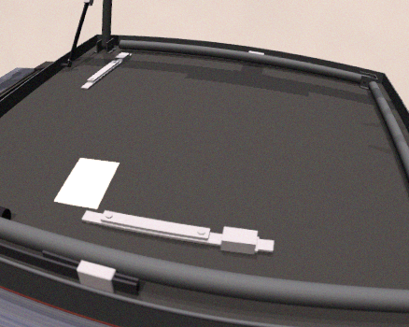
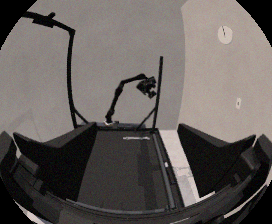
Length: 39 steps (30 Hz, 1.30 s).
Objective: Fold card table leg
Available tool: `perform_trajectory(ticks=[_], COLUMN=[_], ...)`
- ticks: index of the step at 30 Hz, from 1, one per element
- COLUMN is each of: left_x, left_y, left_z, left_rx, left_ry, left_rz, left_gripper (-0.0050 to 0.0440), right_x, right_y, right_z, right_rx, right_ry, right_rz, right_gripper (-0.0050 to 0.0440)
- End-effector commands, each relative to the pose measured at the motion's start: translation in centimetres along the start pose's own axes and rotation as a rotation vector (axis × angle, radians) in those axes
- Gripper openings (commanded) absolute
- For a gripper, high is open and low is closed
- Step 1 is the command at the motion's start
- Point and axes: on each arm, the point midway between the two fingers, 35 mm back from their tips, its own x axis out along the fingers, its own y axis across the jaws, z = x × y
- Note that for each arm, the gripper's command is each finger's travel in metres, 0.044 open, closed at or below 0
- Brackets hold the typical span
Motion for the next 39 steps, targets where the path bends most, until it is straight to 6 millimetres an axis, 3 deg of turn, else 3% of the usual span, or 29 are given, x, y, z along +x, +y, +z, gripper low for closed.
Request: perform_trajectory(ticks=[1, 20, 24, 26, 31, 39], left_x=[0.1, 0.1, 0.9, 0.9, 2.4, 4.0], left_y=[0.5, 0.5, 2.3, 2.3, 5.5, 8.5], left_z=[0.0, 0.0, -1.3, -1.3, -4.5, -9.2], left_rx=[-0.013, -0.013, -0.01, -0.01, -0.004, 0.004], left_ry=[0.014, 0.014, 0.023, 0.023, 0.039, 0.055], left_rz=[-0.016, -0.016, -0.018, -0.018, -0.024, -0.033], left_gripper=[0.029, 0.029, 0.029, 0.029, 0.029, 0.029], right_x=[-0.2, -0.2, -0.2, -0.2, -0.2, -0.2], right_y=[0.3, 0.3, 0.3, 0.3, 0.3, 0.3], right_z=[0.2, 0.2, 0.2, 0.2, 0.2, 0.2], right_rx=[-0.006, -0.006, -0.006, -0.006, -0.006, -0.006], right_ry=[0.001, 0.001, 0.001, 0.001, 0.001, 0.001], right_rz=[0.005, 0.005, 0.005, 0.005, 0.005, 0.005], right_gripper=[0.04, 0.04, 0.04, 0.04, 0.04, 0.04])
